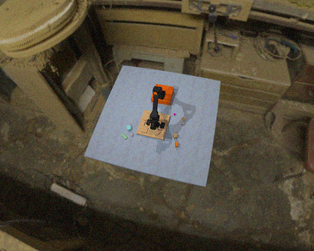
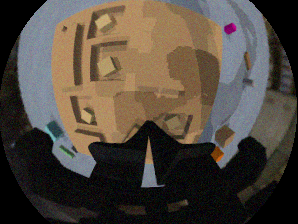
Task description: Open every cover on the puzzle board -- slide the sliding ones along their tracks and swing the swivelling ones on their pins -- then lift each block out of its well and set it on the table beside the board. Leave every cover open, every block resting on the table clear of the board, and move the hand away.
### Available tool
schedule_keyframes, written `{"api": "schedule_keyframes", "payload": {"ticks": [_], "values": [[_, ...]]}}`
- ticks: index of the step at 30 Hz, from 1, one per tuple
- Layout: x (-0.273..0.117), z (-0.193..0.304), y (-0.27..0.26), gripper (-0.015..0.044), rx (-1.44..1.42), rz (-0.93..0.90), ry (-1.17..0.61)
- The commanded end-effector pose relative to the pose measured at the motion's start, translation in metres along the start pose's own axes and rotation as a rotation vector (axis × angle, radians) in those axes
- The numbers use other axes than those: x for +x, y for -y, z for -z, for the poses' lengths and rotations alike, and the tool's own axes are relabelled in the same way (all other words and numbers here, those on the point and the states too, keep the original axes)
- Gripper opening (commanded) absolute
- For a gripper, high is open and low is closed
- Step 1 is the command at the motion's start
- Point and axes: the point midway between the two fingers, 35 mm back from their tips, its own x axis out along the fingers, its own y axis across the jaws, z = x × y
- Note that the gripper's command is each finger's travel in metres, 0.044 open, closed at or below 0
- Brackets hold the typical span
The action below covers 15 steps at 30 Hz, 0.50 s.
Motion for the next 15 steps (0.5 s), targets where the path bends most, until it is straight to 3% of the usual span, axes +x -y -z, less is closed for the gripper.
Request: {"api": "schedule_keyframes", "payload": {"ticks": [1, 15], "values": [[-0.001, 0.004, -0.004, 0.0000, -0.002, -0.002, -0.004], [-0.001, 0.016, -0.017, 0.0000, -0.002, -0.003, -0.005]]}}
